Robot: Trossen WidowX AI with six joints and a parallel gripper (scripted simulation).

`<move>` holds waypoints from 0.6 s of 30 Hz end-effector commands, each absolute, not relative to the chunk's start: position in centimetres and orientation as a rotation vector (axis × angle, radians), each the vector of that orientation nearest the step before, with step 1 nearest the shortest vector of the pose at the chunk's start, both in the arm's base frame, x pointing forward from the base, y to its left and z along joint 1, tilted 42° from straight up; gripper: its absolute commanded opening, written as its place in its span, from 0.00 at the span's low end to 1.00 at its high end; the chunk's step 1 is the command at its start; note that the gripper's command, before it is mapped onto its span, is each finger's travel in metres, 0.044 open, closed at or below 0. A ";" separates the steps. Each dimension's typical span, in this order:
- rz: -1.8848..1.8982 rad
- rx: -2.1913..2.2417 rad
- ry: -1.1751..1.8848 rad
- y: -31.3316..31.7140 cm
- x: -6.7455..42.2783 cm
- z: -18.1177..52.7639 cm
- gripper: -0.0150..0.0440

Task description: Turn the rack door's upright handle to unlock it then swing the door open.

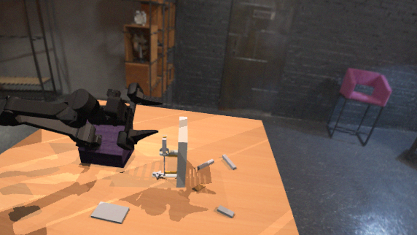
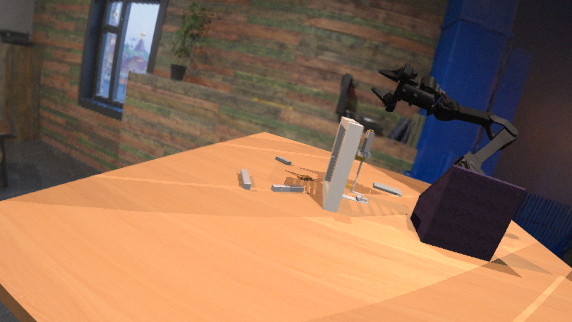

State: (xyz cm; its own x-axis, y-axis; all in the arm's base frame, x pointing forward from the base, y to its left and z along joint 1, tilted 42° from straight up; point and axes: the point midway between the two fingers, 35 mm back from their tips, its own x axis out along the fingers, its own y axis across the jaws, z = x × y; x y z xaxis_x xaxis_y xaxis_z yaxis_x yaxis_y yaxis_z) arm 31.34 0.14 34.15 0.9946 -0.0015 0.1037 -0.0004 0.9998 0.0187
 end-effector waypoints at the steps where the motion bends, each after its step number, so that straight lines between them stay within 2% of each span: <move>1: -0.001 0.020 -0.099 0.2 31.4 34.1 0.89; 4: -0.011 0.036 -0.027 0.3 32.3 33.1 0.75; 18: -0.092 0.069 0.396 1.6 35.8 26.8 0.75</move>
